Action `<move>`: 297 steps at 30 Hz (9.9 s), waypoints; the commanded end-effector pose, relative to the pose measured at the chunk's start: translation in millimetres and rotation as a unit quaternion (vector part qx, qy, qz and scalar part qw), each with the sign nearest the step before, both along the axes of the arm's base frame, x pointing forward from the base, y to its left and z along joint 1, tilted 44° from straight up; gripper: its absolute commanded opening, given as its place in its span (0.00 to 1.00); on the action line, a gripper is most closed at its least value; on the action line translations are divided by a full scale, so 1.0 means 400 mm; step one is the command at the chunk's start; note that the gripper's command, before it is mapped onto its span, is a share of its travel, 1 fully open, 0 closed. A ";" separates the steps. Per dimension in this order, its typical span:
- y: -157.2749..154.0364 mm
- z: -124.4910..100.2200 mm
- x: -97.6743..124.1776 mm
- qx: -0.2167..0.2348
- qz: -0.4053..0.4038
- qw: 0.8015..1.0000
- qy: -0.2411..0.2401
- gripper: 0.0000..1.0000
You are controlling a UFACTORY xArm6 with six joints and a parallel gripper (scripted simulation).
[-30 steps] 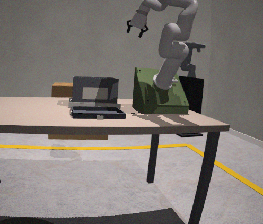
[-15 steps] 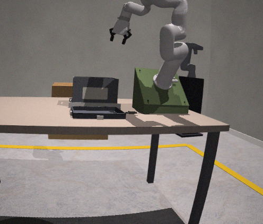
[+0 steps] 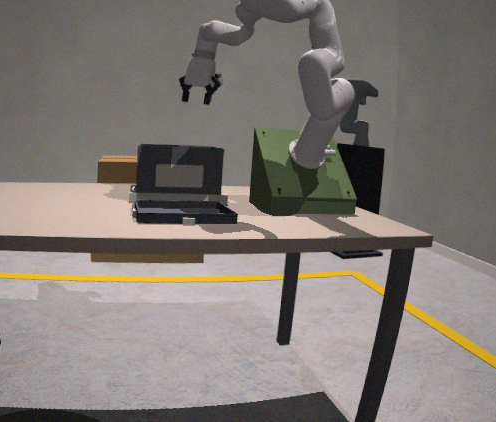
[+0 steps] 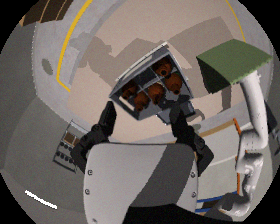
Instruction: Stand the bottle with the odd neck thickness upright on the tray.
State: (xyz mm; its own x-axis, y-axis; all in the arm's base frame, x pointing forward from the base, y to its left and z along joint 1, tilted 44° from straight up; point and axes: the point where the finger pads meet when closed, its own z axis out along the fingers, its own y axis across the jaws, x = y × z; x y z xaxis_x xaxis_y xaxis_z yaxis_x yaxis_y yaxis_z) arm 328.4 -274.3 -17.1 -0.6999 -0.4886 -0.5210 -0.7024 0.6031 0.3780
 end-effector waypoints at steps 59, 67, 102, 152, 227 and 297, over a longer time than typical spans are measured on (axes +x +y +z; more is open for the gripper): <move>0.205 -0.117 0.157 0.040 -0.003 0.997 0.062 0.00; 0.205 -0.117 0.157 0.040 -0.003 0.997 0.062 0.65; 0.205 -0.117 0.157 0.040 -0.003 0.997 0.062 0.65; 0.279 -0.194 0.163 0.040 -0.003 0.997 0.061 0.65; 0.298 -0.216 0.168 0.040 -0.003 0.997 0.061 0.65; 0.350 -0.271 0.171 0.040 -0.003 0.997 0.061 0.00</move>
